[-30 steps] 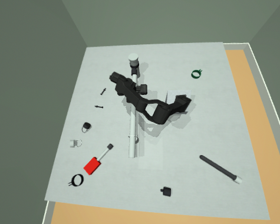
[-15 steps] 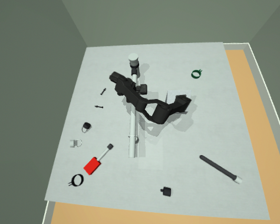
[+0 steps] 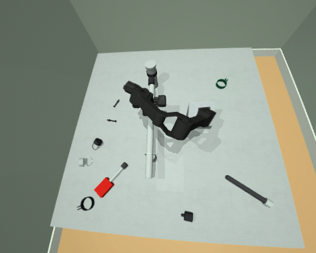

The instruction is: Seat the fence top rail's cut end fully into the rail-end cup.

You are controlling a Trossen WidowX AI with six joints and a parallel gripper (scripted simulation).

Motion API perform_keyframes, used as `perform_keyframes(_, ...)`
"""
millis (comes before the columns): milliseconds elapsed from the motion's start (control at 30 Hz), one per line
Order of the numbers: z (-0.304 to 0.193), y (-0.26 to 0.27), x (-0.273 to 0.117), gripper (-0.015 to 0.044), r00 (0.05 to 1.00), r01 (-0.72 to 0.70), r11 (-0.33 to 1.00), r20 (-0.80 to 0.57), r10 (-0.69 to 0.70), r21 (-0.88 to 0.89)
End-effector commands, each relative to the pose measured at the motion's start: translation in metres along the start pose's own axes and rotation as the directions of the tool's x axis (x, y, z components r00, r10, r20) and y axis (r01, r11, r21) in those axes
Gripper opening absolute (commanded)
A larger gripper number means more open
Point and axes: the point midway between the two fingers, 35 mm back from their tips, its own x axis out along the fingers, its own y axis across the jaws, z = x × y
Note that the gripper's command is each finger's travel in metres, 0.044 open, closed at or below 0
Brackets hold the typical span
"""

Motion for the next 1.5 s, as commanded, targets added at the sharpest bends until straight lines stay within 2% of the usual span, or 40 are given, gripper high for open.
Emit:
perform_keyframes(0,-0.003,-0.001,-0.002,0.0,1.0,0.003,1.0,-0.002,-0.003,0.001)
perform_keyframes(1467,-0.014,-0.009,-0.008,0.0,1.0,0.004,1.0,-0.003,-0.004,0.001)
